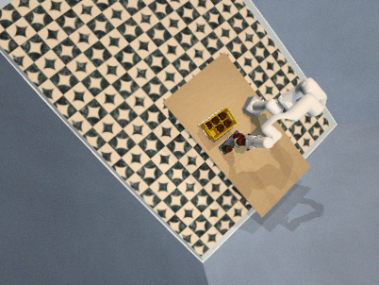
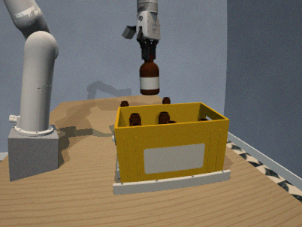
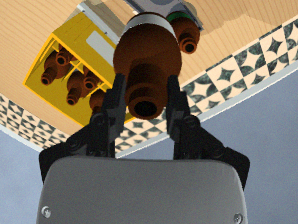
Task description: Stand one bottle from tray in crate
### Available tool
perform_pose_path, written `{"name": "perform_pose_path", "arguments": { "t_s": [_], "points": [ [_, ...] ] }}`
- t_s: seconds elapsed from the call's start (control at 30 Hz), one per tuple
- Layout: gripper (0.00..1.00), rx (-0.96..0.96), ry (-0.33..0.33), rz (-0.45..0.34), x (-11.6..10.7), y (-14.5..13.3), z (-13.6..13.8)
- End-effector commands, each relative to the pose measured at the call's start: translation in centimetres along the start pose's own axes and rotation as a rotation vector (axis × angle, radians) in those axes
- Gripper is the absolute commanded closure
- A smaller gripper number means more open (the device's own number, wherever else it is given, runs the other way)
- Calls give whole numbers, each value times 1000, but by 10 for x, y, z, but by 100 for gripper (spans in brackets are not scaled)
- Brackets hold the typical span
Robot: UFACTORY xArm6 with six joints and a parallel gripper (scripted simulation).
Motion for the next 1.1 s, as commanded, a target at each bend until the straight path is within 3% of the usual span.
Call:
{"name": "perform_pose_path", "arguments": {
  "t_s": [0.0, 1.07],
  "points": [
    [100, 0, -4, -2, -2, -6, -1],
    [100, 0, -4, -2, -2, -59, -16]
  ]
}}
Point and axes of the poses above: the point where the finger pads meet when closed, its own x axis out along the fingers, its own z axis across the jaws, y = z × x, the point moved 7 cm from there along -x, back along the fingers, and after that the axes turned 4 degrees about x, right-handed, at the moved point
